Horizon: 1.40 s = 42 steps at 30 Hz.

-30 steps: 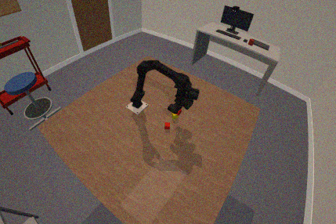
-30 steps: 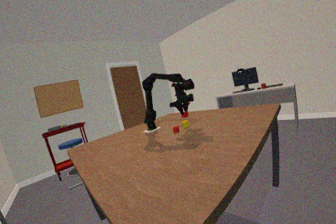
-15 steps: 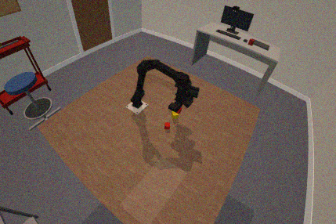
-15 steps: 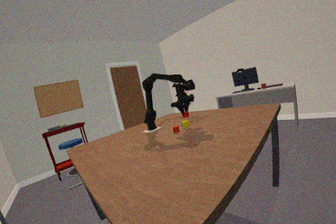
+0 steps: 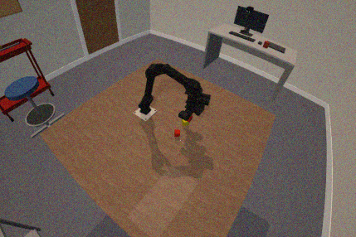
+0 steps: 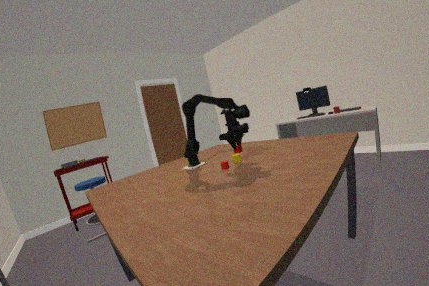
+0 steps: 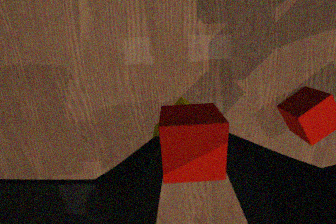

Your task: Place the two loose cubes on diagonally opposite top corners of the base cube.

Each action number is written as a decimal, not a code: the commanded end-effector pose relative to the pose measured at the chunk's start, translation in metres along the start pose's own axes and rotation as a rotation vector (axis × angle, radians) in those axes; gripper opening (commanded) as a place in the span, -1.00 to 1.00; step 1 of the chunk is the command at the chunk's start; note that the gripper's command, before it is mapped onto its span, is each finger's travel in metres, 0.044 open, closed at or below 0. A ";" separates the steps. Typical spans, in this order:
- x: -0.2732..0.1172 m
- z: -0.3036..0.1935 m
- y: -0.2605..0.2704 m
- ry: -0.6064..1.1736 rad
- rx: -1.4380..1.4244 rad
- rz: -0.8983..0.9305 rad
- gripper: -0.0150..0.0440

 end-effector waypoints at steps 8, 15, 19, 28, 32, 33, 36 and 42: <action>0.010 -0.001 0.000 0.003 0.005 0.002 -0.14; 0.010 -0.001 0.000 0.003 0.005 0.002 -0.14; 0.011 -0.001 0.000 0.003 0.004 0.002 -0.14; 0.011 -0.001 0.000 0.003 0.004 0.002 -0.14; 0.011 -0.001 0.000 0.003 0.004 0.002 0.04; 0.011 -0.001 0.000 0.003 0.004 0.002 0.13; 0.011 -0.001 0.000 0.003 0.004 0.002 0.20; 0.003 -0.001 0.000 0.004 0.001 0.000 0.20</action>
Point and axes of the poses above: the point midway between the two fingers, 35 mm back from their tips, its own x axis out along the fingers, its own y axis across the jaws, z = x × y, the point moved 9 cm from there along -x, back along the fingers, and after that the axes turned 13 degrees about -x, right-handed, at the moved point
